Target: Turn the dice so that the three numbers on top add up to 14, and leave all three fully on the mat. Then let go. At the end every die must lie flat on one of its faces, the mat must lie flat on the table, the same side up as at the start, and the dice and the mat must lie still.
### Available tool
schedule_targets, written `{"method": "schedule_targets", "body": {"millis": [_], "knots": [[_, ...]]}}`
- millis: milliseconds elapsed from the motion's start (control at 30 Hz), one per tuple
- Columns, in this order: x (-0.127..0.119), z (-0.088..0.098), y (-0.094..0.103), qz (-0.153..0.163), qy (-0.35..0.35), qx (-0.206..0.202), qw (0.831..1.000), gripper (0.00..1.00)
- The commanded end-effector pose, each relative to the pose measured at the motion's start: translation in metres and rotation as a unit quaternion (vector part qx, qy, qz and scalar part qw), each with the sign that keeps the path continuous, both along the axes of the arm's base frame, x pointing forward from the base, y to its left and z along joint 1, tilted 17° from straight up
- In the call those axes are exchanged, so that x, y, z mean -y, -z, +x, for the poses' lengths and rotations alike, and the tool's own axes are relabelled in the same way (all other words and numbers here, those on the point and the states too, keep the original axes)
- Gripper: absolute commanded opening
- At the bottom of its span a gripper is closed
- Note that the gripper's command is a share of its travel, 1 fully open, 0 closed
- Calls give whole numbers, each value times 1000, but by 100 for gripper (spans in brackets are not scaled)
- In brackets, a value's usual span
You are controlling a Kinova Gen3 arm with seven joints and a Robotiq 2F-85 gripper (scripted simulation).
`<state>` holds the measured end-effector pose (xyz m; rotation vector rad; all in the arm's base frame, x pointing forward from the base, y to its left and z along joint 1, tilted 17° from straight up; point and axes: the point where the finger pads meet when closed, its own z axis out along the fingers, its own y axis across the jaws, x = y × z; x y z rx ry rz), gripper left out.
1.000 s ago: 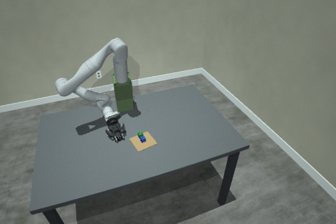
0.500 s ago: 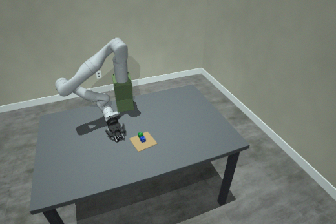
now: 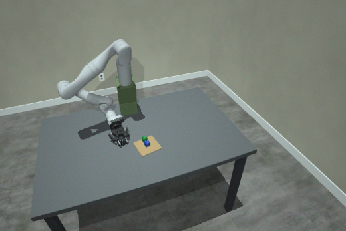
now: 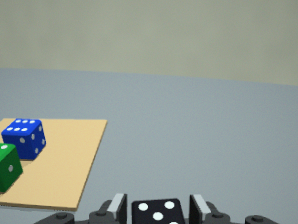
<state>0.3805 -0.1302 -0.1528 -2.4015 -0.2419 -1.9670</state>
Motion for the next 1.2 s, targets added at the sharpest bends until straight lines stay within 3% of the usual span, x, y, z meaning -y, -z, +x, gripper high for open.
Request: {"method": "schedule_targets", "body": {"millis": [0, 533, 967, 1167], "knots": [[0, 0, 0, 0, 0, 0, 1000, 46], [1, -2, -1, 0, 0, 0, 1000, 46], [5, -41, -9, 0, 0, 0, 1000, 46], [6, -48, -10, 0, 0, 0, 1000, 46]]}}
